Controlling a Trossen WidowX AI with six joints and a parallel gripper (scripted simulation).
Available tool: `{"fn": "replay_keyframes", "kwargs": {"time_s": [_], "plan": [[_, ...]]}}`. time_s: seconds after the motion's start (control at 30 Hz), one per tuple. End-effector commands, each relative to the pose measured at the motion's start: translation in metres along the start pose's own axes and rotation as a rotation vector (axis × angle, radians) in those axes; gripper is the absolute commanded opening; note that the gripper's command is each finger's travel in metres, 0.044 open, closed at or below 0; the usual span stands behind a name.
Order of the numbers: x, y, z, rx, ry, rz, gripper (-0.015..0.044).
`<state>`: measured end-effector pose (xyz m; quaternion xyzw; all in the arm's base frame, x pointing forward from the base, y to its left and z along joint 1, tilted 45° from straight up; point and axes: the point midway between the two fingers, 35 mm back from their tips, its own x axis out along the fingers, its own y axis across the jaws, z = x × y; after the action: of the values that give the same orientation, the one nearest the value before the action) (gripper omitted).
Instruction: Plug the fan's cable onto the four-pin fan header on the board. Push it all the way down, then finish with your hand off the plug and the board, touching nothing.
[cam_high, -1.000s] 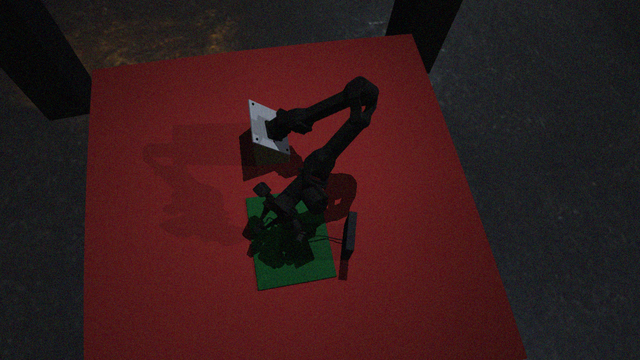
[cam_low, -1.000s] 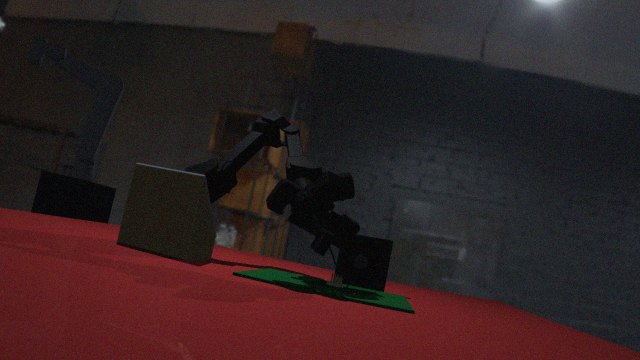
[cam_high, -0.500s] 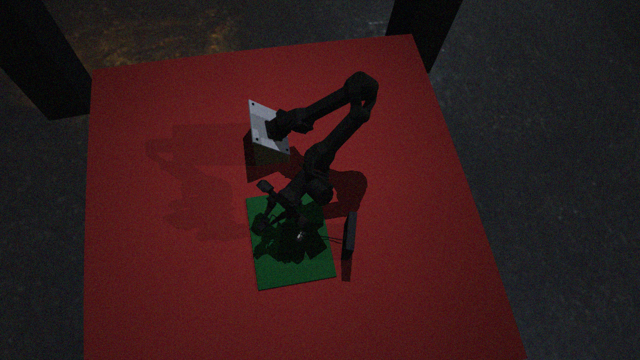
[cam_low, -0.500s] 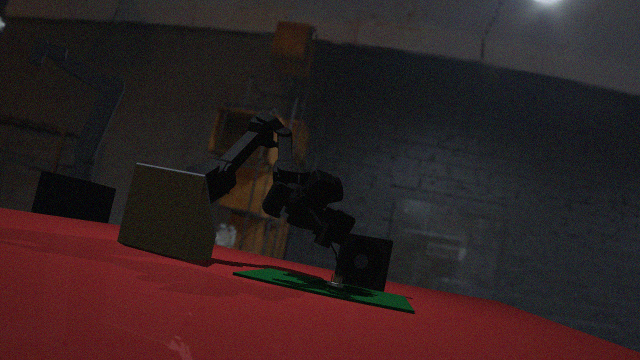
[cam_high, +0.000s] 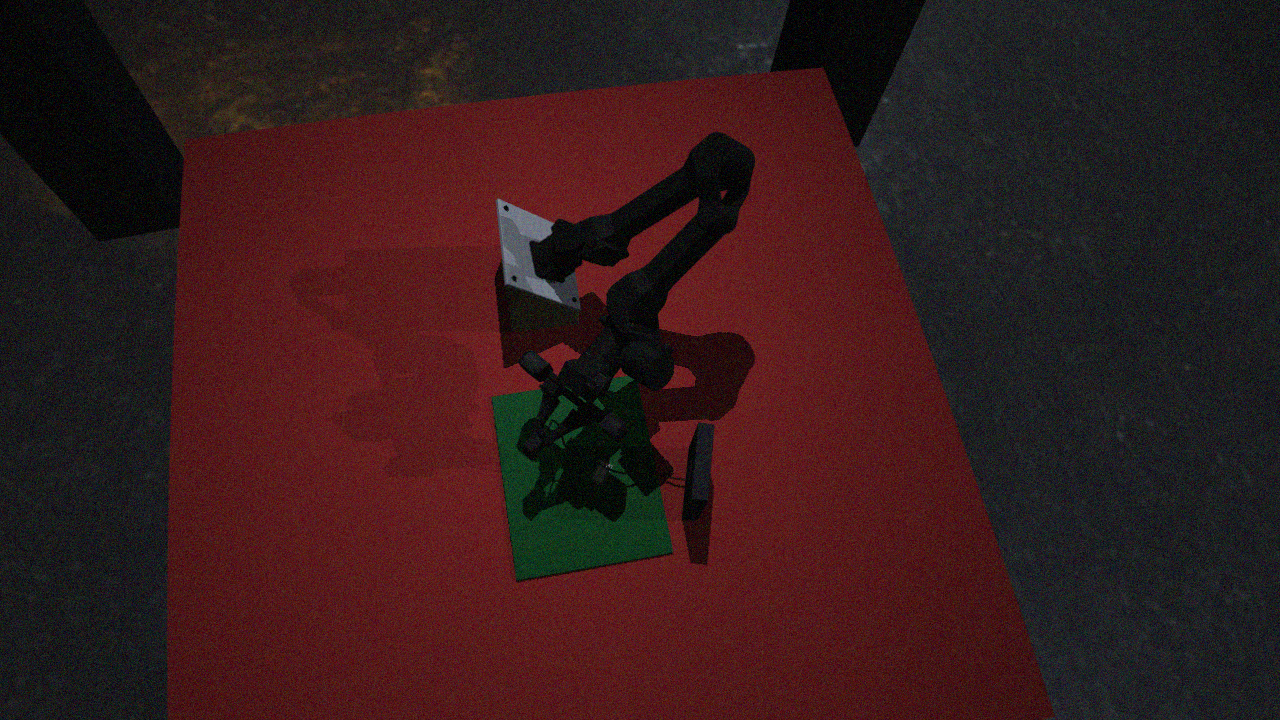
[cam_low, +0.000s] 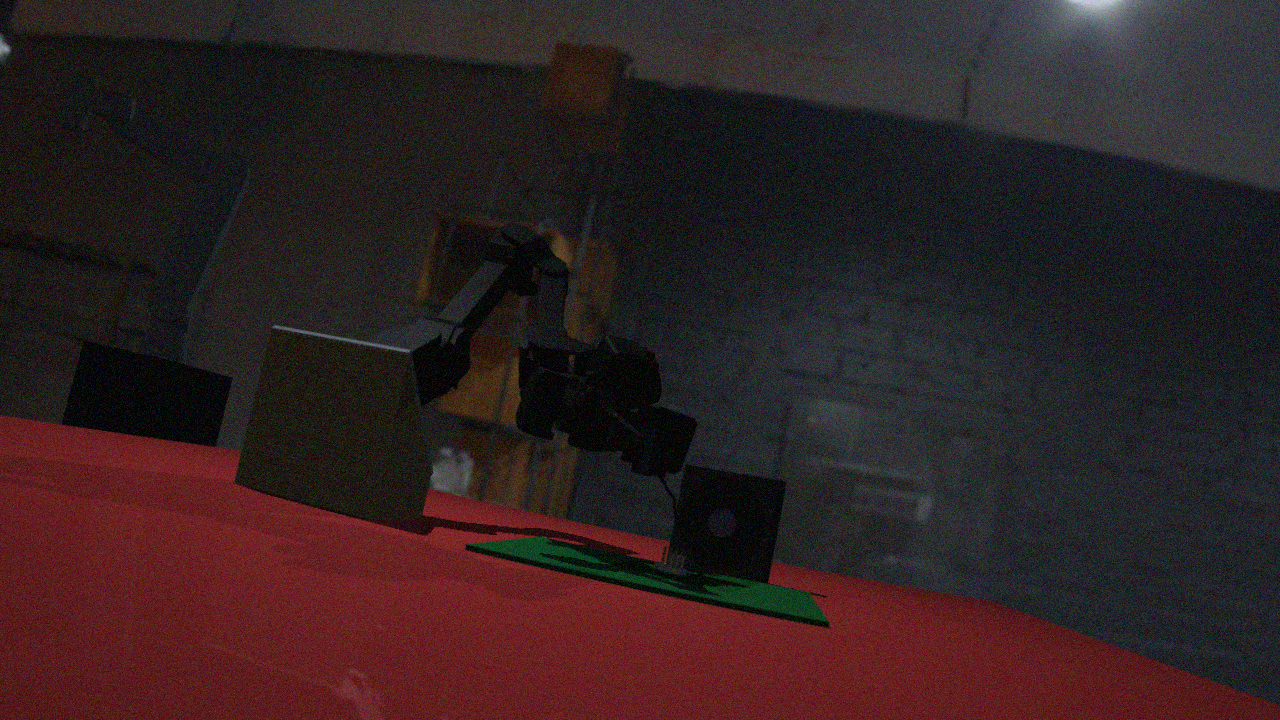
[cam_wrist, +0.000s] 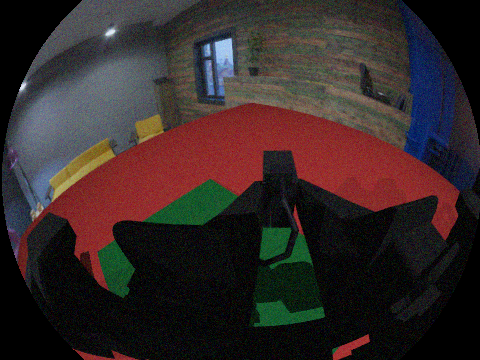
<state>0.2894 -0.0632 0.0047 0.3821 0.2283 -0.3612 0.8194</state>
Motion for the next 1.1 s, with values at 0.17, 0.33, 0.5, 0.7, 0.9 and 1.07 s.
{"fn": "replay_keyframes", "kwargs": {"time_s": [0.17, 0.33, 0.5, 0.7, 0.9, 1.07], "plan": [[-0.0058, -0.0014, 0.0036, 0.033, -0.036, 0.019, 0.0], [-0.0049, -0.0005, 0.006, 0.02, -0.023, 0.016, 0.0], [-0.0049, -0.0005, 0.006, 0.02, -0.023, 0.016, 0.0], [-0.0061, -0.0017, 0.0106, 0.026, -0.027, 0.013, 0.0], [-0.0061, -0.0017, 0.0106, 0.026, -0.027, 0.013, 0.0], [-0.0063, -0.0017, 0.0074, 0.028, -0.028, 0.012, 0.0]]}}
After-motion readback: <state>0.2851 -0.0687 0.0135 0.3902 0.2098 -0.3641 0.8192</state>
